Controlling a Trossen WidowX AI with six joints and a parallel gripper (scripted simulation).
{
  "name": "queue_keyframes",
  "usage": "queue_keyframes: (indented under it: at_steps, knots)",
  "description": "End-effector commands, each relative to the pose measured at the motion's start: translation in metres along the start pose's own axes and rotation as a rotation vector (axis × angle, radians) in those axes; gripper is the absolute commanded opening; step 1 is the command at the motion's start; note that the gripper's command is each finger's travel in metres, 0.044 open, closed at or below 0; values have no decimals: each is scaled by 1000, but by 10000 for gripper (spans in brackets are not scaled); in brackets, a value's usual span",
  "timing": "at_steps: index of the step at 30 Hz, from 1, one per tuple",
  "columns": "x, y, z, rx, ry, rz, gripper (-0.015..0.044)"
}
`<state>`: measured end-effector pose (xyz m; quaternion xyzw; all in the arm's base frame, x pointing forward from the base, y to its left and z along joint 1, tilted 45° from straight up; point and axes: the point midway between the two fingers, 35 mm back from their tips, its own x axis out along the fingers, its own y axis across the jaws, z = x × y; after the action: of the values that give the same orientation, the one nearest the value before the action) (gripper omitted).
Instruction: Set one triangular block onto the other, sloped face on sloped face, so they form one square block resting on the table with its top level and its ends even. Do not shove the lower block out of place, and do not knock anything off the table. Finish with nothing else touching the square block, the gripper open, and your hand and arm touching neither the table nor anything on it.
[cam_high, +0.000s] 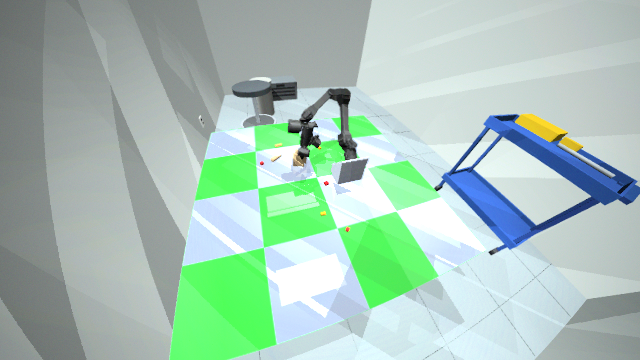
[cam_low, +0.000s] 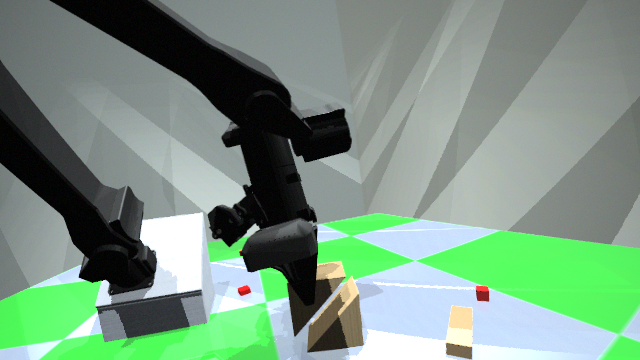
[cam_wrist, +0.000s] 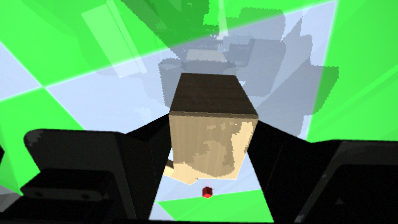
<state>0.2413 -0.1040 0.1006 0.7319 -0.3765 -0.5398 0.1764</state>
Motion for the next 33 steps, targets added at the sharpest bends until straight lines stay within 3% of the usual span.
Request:
queue_keyframes:
  at_steps: [1, 33]
  knots:
    - [2, 0, 0, -6, 0, 5, 0]
    - [22, 1, -6, -6, 1, 8, 0]
